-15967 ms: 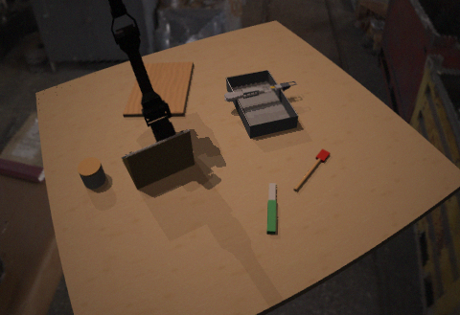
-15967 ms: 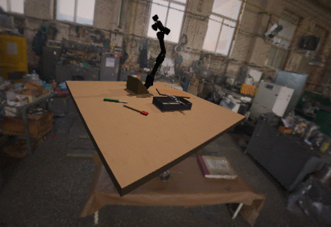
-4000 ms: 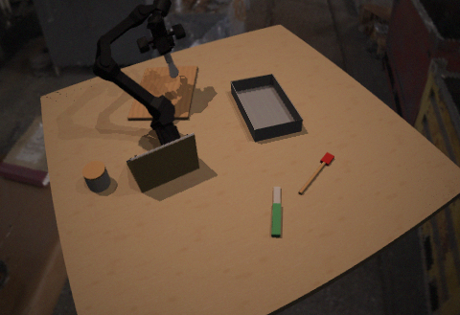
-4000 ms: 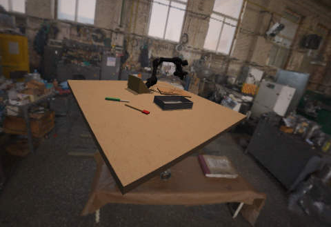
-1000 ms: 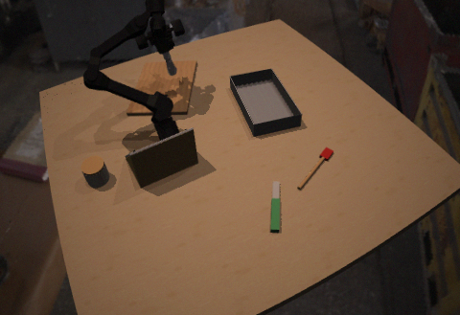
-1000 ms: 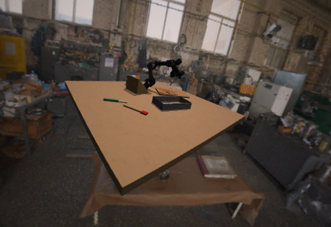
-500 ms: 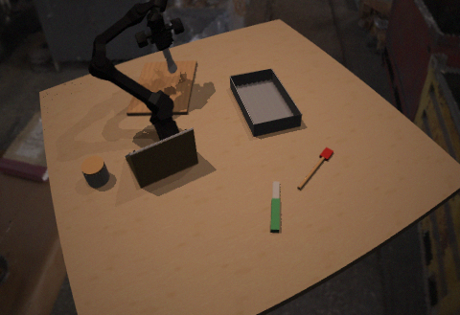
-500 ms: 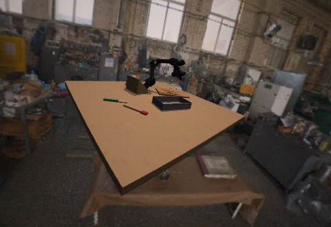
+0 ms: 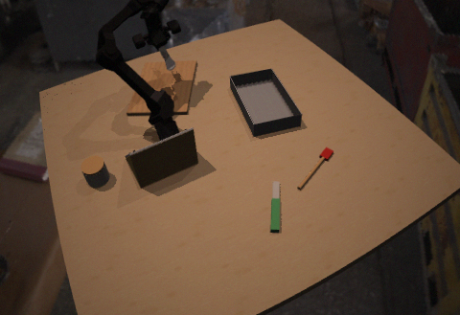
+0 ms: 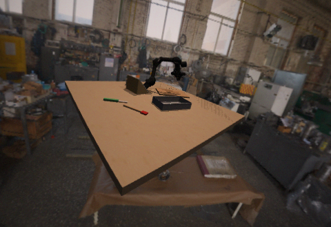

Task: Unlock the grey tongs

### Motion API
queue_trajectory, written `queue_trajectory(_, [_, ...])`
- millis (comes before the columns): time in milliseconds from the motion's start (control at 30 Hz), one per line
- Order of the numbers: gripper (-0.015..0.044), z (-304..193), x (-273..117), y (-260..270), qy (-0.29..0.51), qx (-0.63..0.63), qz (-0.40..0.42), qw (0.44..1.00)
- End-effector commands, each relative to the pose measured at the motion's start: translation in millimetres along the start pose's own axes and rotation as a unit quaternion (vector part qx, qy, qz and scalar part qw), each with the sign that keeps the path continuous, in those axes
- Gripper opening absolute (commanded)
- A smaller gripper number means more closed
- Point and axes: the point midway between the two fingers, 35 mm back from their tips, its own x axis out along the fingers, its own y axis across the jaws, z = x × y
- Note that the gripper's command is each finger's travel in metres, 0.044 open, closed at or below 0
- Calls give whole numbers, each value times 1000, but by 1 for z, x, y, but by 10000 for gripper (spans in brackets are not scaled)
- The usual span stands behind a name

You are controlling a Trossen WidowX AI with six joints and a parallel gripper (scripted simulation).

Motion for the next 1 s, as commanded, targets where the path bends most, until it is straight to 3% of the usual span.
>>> queue_trajectory(0, [-150,4,-2,-6,-48,-24,-14,998])
queue_trajectory(967, [-150,12,17,-8,-84,-35,-35,995])
